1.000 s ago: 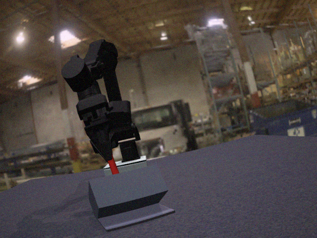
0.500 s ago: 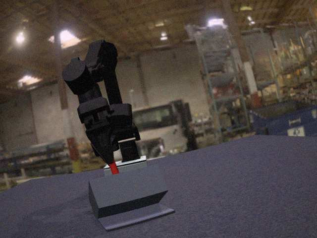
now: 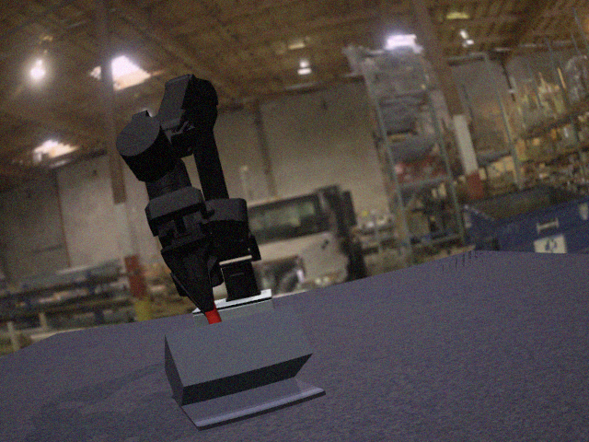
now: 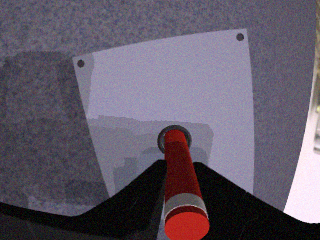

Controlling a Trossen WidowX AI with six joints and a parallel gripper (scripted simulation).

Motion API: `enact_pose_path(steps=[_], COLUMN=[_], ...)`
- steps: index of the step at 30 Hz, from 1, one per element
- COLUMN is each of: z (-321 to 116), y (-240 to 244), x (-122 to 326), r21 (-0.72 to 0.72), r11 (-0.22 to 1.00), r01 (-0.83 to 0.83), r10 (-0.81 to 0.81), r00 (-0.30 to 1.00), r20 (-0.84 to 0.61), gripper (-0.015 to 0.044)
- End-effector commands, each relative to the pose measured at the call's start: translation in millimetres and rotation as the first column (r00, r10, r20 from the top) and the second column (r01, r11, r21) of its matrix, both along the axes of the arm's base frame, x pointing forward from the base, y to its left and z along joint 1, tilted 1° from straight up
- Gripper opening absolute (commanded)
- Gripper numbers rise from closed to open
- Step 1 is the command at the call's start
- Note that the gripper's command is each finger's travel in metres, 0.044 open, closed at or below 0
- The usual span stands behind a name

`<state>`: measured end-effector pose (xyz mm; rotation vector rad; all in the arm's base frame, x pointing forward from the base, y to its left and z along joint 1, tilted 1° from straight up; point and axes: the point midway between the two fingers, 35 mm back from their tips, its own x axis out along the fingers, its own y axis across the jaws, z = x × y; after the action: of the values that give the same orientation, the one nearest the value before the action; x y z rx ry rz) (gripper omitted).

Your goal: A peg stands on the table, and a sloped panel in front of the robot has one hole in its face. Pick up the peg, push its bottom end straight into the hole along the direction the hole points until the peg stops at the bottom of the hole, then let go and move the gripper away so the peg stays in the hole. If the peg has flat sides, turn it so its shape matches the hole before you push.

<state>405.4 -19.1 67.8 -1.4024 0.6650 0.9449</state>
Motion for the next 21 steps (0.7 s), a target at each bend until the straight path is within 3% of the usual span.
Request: enact_pose_path(steps=[1, 21], z=[-3.3, -13.4], y=[-0.2, 1.0], x=[1.6, 7.6], r21=[0.000, 0.000], r11=[1.000, 1.000], r01=[0.005, 0.005], r10=[-0.005, -0.005], r00=[1.000, 1.000], r20=[-0.002, -0.002], gripper=[0.0000, 0.0000])
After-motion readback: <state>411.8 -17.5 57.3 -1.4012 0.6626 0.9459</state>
